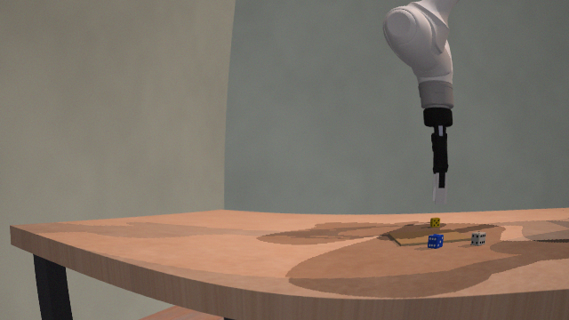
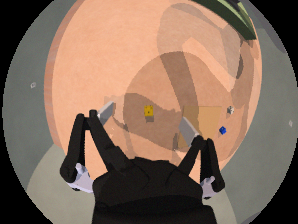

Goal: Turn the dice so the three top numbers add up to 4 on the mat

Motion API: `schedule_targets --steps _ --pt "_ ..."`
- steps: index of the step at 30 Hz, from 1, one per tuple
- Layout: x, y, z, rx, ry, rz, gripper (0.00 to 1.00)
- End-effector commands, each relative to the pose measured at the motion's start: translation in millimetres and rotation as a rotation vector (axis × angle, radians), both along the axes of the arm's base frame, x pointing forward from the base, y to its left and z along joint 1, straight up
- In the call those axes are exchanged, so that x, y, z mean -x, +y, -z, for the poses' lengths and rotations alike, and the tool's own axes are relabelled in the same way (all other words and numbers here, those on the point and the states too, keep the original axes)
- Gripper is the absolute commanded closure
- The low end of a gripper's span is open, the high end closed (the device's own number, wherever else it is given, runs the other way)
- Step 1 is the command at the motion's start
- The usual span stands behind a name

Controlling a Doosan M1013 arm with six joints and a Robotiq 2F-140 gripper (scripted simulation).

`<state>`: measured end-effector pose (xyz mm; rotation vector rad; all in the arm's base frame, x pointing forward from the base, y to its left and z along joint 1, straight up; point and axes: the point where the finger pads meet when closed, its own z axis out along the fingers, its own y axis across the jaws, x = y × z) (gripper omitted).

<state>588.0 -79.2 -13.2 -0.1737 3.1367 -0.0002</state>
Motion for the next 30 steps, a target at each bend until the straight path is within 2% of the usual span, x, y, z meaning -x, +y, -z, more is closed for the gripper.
schedule_targets --steps 1,8,16,18,30 --pt "1 2 0 0.000 0.000 0.000 0.00" --pt "12 32 0 0.000 0.000 0.000 0.00" --pt "34 92 0 0.000 0.000 0.000 0.00" --pt "34 92 0 0.000 0.000 0.000 0.00" --pt "70 189 0 0.000 0.000 0.000 0.00"
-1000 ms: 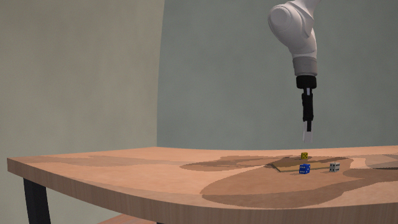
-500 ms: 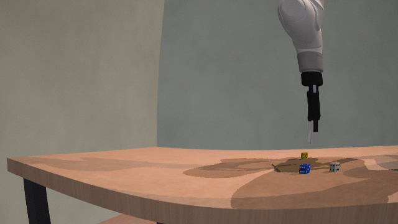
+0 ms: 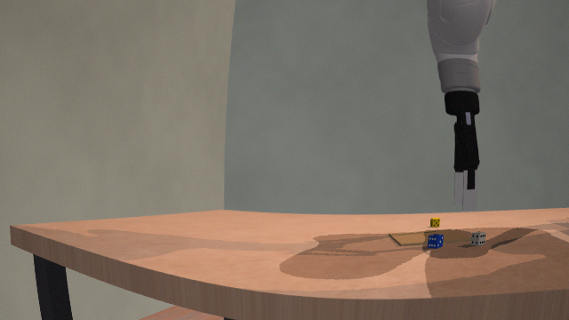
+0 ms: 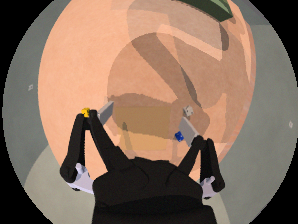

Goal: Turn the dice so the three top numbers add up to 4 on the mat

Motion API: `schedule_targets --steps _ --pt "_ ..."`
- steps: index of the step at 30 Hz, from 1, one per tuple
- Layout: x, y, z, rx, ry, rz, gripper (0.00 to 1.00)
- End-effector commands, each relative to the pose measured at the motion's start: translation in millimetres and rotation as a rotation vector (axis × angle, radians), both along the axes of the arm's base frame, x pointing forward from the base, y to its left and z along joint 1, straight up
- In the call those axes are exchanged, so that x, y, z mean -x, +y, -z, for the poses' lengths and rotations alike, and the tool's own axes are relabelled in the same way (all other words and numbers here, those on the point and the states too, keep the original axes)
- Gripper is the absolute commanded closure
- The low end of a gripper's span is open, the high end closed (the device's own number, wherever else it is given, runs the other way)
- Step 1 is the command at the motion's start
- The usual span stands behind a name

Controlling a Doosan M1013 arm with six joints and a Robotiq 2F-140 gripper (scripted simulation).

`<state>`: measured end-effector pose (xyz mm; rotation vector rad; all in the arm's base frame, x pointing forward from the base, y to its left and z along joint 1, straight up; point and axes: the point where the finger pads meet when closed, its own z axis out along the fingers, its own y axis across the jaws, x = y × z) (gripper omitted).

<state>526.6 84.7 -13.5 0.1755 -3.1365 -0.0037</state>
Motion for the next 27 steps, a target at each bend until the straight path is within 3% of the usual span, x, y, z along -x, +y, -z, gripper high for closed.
schedule_targets --steps 1,14,27 --pt "11 32 0 0.002 -0.001 0.001 0.00" --pt "30 83 0 0.002 -0.001 0.001 0.00" --pt "32 91 0 0.002 -0.001 0.001 0.00"
